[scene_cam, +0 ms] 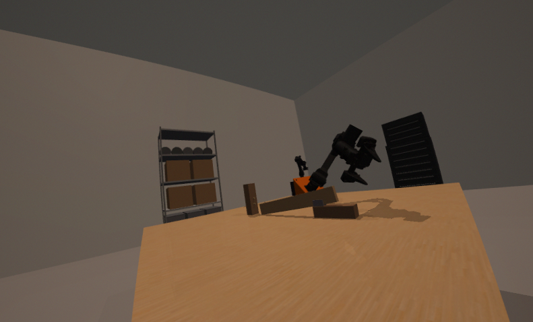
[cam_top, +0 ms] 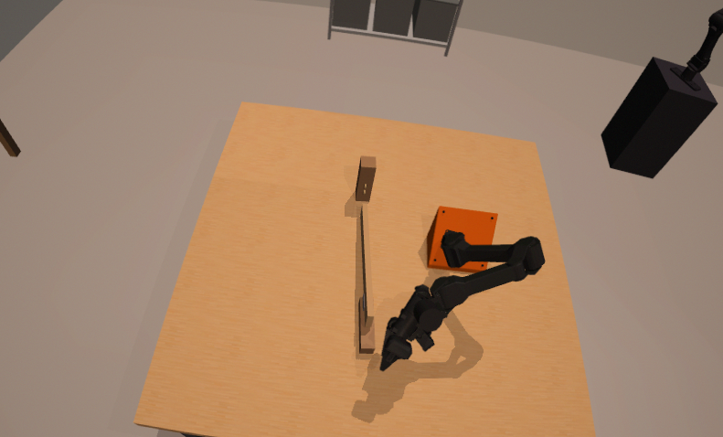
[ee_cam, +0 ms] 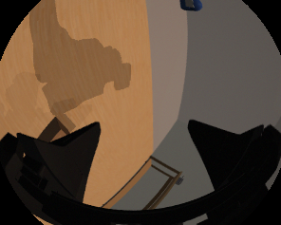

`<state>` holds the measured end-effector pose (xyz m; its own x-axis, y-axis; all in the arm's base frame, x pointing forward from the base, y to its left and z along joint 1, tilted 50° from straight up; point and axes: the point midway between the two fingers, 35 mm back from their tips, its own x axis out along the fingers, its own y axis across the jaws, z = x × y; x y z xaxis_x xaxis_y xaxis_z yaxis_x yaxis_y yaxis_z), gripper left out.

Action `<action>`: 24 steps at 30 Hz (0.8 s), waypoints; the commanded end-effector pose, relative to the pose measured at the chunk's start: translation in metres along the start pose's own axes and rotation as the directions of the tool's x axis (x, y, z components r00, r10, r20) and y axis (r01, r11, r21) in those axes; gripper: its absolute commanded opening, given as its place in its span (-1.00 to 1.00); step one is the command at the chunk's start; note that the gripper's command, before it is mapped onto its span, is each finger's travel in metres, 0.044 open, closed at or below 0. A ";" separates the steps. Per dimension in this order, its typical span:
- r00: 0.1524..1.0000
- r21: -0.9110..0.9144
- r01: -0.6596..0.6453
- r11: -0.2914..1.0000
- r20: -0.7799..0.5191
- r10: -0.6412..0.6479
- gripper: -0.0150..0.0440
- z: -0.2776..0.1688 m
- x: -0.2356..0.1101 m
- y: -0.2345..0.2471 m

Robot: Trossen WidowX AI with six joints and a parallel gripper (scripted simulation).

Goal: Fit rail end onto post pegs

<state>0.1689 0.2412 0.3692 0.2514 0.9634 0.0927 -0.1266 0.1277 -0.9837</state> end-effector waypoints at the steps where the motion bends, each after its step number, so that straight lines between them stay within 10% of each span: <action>1: 0.989 -0.001 -0.081 0.997 -0.127 0.080 1.00 -0.047 -0.001 0.014; 13: 0.787 0.297 -0.417 0.859 -0.356 0.504 1.00 -0.197 -0.054 0.126; 24: 0.573 0.684 -0.524 0.507 -0.157 0.804 1.00 -0.264 -0.169 0.252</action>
<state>0.3522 0.0799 0.1000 0.2900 0.6255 -0.7243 -0.7782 -0.2865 -0.5589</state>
